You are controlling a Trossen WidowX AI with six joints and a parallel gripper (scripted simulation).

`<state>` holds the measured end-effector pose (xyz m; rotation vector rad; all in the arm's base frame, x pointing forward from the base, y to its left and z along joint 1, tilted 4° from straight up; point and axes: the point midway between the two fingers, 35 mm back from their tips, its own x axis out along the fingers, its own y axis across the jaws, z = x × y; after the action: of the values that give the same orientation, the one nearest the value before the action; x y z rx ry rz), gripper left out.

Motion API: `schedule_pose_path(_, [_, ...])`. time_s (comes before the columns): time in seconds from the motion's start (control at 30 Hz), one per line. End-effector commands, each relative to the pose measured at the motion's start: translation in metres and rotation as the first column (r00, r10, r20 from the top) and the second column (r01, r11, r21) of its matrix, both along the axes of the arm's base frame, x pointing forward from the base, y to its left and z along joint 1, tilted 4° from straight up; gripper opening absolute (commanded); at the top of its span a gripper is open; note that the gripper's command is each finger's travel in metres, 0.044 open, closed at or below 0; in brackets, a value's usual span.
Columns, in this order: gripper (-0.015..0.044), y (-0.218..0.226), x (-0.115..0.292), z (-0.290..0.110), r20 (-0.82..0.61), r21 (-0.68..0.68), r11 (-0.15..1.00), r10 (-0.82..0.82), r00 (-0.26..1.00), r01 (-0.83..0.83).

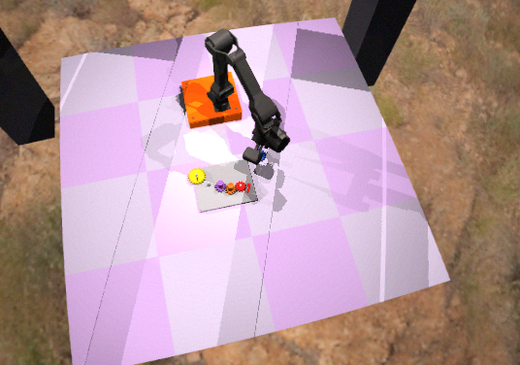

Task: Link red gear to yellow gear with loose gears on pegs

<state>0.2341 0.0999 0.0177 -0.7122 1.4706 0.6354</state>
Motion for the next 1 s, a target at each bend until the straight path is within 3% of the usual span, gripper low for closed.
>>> schedule_pose_path(0.0, [0.044, -0.0016, -0.003, -0.0087, -0.011, -0.004, 1.0, -0.001, 1.0, 0.001])
schedule_pose_path(0.33, [0.044, -0.0019, -0.003, -0.0126, -0.011, -0.004, 1.0, -0.001, 1.0, 0.001])
schedule_pose_path(0.8, [0.0073, -0.0019, -0.003, -0.0126, -0.011, -0.004, 1.0, -0.001, 1.0, 0.001])
schedule_pose_path(0.97, [0.0039, -0.0019, -0.003, -0.0126, -0.011, -0.004, 1.0, -0.001, 1.0, 0.001])
